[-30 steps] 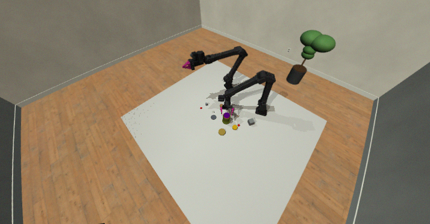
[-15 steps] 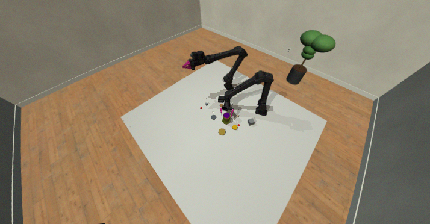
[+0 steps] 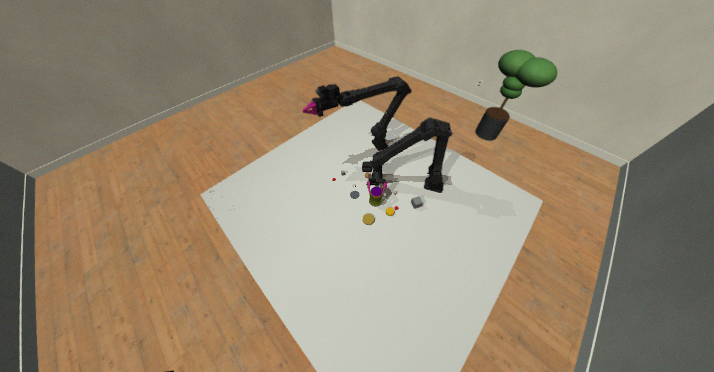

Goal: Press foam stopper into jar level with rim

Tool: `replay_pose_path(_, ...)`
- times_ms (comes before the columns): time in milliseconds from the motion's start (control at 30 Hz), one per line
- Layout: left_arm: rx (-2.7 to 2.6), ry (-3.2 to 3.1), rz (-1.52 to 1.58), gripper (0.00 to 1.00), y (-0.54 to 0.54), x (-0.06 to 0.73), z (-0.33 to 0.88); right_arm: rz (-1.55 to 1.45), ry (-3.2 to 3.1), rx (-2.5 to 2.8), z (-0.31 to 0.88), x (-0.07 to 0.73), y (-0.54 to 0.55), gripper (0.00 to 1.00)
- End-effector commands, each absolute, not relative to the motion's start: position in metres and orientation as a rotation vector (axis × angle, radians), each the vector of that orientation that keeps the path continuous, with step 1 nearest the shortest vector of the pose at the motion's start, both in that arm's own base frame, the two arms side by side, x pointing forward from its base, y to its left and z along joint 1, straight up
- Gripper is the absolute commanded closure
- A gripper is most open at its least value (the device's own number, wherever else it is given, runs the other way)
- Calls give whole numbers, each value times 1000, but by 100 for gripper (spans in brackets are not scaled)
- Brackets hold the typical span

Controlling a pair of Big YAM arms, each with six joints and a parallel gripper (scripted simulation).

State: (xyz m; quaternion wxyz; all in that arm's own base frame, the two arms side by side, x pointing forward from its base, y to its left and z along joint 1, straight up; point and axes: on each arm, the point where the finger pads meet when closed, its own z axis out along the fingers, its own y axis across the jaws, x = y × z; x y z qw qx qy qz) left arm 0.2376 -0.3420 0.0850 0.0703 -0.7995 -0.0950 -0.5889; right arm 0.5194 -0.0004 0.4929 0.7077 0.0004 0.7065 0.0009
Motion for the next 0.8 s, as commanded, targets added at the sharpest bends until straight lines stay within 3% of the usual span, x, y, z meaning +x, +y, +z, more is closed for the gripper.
replay_pose_path(0,-2423,-308,-1798,36,-347,237,93,2,1565,6,497,520,-2,100)
replay_pose_path(767,-2430,-323,-1804,36,-347,235,93,4,1593,-17,485,526,6,100)
